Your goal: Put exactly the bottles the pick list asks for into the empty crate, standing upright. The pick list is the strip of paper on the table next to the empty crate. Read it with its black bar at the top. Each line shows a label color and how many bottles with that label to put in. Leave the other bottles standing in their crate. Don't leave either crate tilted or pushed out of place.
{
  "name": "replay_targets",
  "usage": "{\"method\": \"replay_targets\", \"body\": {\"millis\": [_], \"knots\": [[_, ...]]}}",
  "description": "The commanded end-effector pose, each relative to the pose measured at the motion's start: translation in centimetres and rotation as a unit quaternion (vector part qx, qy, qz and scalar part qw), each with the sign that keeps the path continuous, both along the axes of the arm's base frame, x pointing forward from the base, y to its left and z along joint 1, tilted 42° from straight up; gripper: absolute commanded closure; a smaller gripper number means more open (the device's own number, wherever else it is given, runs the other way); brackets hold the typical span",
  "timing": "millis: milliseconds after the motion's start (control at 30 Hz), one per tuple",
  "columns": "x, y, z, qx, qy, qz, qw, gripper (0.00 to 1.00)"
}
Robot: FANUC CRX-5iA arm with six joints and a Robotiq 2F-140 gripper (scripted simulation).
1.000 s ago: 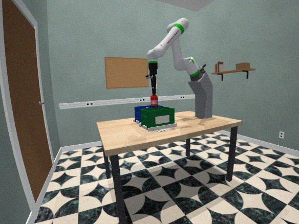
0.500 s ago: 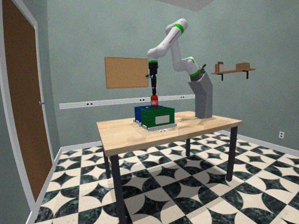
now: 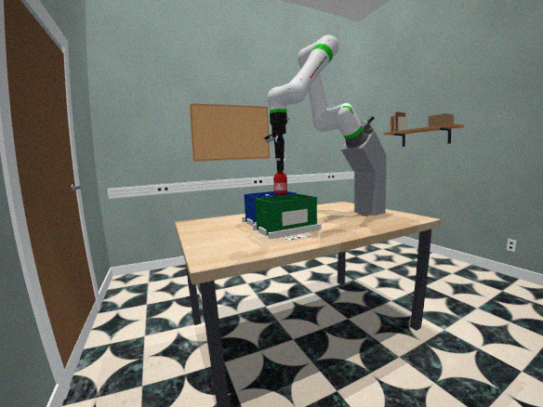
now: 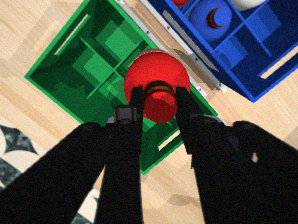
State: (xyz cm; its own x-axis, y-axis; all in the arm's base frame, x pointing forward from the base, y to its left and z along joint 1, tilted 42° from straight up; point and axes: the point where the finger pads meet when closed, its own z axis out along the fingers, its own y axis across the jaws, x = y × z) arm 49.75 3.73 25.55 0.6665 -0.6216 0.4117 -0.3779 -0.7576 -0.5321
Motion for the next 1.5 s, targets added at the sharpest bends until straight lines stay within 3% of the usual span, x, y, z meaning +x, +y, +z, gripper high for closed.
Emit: {"method": "replay_targets", "body": {"millis": [0,333,1467], "knots": [[0.1,0.5,0.3,0.0,0.0,-0.001,1.0,0.9],[0.3,2.1,0.8,0.0,0.0,-0.001,1.0,0.9],[0.1,1.9,0.7,0.0,0.0,-0.001,1.0,0.9]]}}
